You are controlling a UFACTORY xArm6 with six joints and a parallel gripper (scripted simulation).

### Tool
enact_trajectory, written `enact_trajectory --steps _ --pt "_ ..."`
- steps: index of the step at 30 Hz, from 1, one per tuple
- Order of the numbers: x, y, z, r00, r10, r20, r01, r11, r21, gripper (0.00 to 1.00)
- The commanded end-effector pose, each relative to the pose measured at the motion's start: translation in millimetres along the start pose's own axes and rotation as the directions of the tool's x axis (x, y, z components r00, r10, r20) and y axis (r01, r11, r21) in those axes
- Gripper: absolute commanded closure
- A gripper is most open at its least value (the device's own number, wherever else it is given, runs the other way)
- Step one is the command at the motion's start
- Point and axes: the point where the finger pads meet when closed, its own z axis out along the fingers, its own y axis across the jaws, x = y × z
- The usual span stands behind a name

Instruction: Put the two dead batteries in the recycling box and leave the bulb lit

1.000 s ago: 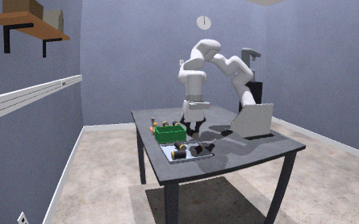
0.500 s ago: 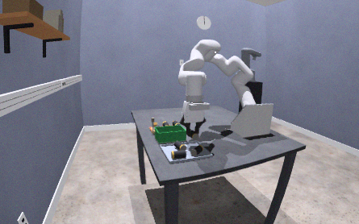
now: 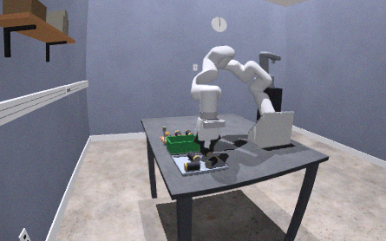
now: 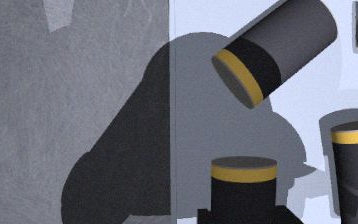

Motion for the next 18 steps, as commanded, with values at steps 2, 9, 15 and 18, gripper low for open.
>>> enact_trajectory --steps 2,9,15,18 --pt "0.4 2.4 -0.2 1.000 0.002 -0.002 -0.002 1.000 -0.005 0.72" --pt "0.4 2.4 -0.2 1.000 0.002 -0.002 -0.002 1.000 -0.005 0.49" --pt "0.4 2.4 -0.2 1.000 0.002 -0.002 -0.002 1.000 -0.005 0.49" --pt "0.4 2.4 -0.2 1.000 0.002 -0.002 -0.002 1.000 -0.005 0.49"
